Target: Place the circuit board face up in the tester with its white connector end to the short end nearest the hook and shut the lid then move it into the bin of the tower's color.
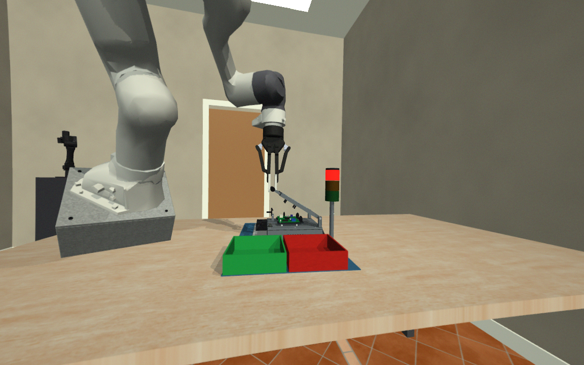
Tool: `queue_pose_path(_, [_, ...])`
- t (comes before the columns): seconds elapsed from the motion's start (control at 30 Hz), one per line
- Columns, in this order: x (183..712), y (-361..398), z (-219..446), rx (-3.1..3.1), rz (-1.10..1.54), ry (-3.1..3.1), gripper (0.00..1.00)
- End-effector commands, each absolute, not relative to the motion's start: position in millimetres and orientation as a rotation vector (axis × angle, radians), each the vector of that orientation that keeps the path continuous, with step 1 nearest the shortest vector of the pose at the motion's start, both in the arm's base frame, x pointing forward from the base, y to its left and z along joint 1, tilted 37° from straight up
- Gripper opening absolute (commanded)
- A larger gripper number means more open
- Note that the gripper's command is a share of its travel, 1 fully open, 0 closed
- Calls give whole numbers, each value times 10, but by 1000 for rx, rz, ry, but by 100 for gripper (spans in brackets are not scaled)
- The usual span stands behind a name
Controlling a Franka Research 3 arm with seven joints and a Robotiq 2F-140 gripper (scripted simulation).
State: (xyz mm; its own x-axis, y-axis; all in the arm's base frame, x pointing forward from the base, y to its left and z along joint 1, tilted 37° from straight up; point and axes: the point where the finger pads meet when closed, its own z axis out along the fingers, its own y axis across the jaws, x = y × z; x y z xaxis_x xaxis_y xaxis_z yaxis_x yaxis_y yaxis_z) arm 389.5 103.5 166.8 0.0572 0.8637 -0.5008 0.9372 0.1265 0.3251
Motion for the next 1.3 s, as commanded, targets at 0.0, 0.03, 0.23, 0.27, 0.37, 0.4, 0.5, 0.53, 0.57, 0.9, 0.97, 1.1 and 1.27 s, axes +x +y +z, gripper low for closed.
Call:
queue_pose_path(0.0, [3932,1117,1818,1723,-157,1820,0])
queue_pose_path(0.03, [3938,1130,1842,1723,-157,1820,0])
queue_pose_path(0.23, [3963,1169,1910,1723,-157,1820,0])
queue_pose_path(0.27, [3967,1176,1922,1723,-157,1820,0])
queue_pose_path(0.37, [3975,1188,1944,1723,-157,1820,0])
queue_pose_path(0.4, [3976,1190,1948,1723,-157,1820,0])
queue_pose_path(0.5, [3977,1192,1951,1723,-157,1820,0])
queue_pose_path(0.53, [3977,1192,1951,1723,-157,1820,0])
queue_pose_path(0.57, [3977,1192,1951,1723,-157,1820,0])
queue_pose_path(0.9, [3977,1192,1951,1723,-157,1820,0])
queue_pose_path(0.97, [3977,1192,1951,1723,-157,1820,0])
queue_pose_path(1.1, [3977,1192,1951,1723,-157,1820,0])
queue_pose_path(1.27, [3977,1192,1951,1723,-157,1820,0])
